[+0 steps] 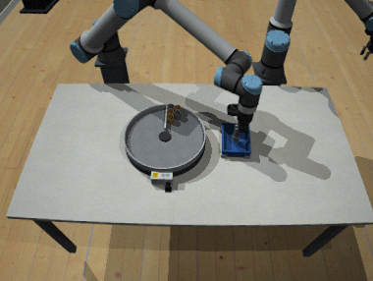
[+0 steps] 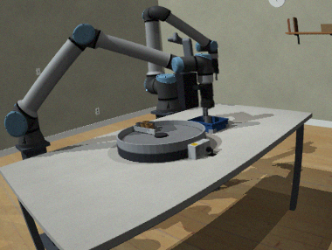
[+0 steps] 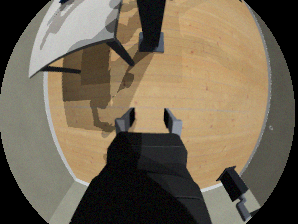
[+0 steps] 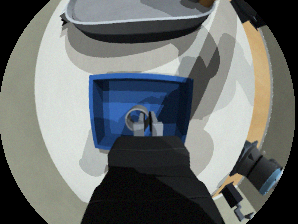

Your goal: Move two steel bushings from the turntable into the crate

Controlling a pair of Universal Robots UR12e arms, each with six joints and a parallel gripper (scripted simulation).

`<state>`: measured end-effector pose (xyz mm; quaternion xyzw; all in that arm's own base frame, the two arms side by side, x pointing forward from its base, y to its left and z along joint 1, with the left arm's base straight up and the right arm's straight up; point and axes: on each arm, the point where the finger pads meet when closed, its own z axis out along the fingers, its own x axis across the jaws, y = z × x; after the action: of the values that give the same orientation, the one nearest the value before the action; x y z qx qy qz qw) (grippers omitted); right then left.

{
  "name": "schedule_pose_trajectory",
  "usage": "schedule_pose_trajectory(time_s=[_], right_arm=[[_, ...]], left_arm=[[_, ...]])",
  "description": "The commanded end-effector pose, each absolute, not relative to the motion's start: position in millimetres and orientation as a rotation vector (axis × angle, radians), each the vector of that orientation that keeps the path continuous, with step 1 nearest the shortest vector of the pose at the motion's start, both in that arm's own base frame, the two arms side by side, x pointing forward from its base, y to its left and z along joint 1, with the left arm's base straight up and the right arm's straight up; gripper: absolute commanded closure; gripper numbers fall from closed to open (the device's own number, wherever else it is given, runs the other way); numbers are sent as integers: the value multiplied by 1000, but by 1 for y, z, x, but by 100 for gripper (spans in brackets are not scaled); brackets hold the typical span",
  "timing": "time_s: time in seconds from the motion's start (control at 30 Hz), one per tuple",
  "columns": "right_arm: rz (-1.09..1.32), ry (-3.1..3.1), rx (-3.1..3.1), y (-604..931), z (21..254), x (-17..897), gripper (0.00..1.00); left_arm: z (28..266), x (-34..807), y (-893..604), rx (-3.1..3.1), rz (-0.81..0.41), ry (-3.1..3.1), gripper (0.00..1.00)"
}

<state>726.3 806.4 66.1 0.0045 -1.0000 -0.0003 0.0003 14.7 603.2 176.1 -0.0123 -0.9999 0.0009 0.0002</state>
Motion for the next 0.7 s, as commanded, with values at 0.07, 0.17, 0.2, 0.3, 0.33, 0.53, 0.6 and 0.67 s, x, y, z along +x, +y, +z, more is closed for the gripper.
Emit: schedule_pose_trajectory(time_s=[0.07,0.17,0.2,0.3,0.33,0.53,0.6,0.67], right_arm=[[-4,-3142,14,807,59,727,100],[-4,-3142,14,807,55,727,100],[-4,-3142,14,807,54,727,100],[-4,-3142,14,807,51,727,100],[-4,-3142,14,807,51,727,100],[-4,-3142,14,807,49,727,100],[-4,-3142,14,807,49,727,100],[-4,-3142,14,807,49,727,100]], left_arm=[[177,15,604,-39,0,-3141,0],[177,15,604,-39,0,-3141,0],[177,15,604,-39,0,-3141,0],[177,15,604,-39,0,-3141,0],[177,15,604,-39,0,-3141,0],[177,15,604,-39,0,-3141,0],[177,15,604,-39,0,-3141,0],[177,15,604,-39,0,-3141,0]])
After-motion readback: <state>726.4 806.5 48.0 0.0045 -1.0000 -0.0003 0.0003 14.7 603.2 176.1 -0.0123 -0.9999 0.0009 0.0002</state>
